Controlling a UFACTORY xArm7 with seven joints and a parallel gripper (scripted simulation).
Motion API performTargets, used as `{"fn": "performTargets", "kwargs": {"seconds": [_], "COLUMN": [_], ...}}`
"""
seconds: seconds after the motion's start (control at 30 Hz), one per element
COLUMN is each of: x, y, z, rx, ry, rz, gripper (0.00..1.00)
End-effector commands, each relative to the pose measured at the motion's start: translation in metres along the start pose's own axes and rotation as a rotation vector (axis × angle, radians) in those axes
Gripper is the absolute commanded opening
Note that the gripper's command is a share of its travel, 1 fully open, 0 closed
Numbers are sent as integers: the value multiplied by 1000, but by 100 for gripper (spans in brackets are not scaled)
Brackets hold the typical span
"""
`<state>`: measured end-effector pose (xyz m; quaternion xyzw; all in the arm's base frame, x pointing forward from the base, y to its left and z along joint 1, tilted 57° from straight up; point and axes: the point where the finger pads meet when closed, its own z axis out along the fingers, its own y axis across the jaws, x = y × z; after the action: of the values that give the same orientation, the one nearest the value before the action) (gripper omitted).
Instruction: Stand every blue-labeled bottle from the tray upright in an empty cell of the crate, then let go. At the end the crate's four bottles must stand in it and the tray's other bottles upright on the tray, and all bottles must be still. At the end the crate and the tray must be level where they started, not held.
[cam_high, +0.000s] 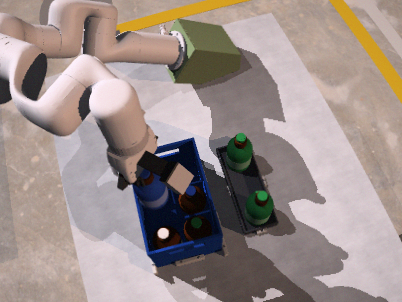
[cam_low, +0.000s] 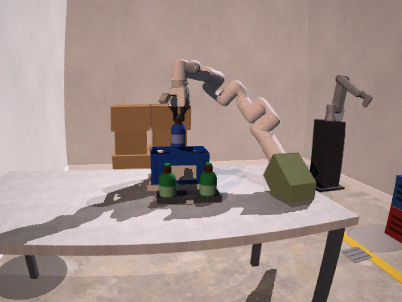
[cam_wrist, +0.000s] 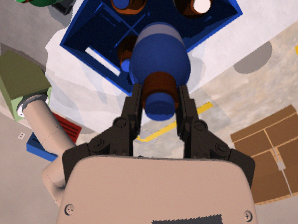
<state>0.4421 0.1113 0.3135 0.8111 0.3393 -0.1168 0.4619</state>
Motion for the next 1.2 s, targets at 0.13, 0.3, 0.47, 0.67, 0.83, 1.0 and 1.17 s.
{"fn": "performTargets", "kwargs": {"seconds": [0.13,0.3,0.47,0.67,0.83,1.0,1.17], "x": [1,1,1,1,1,1,1], "y": [0,0,0,0,0,0,0], "z": [4,10,16,21,25,29,30], "rx": [-2,-2,-2,-2,-2,-2,-2], "ry": [5,5,5,5,5,5,5], "rz": [-1,-1,-1,-1,-1,-1,-1], "gripper": [0,0,0,0,0,0,0]}}
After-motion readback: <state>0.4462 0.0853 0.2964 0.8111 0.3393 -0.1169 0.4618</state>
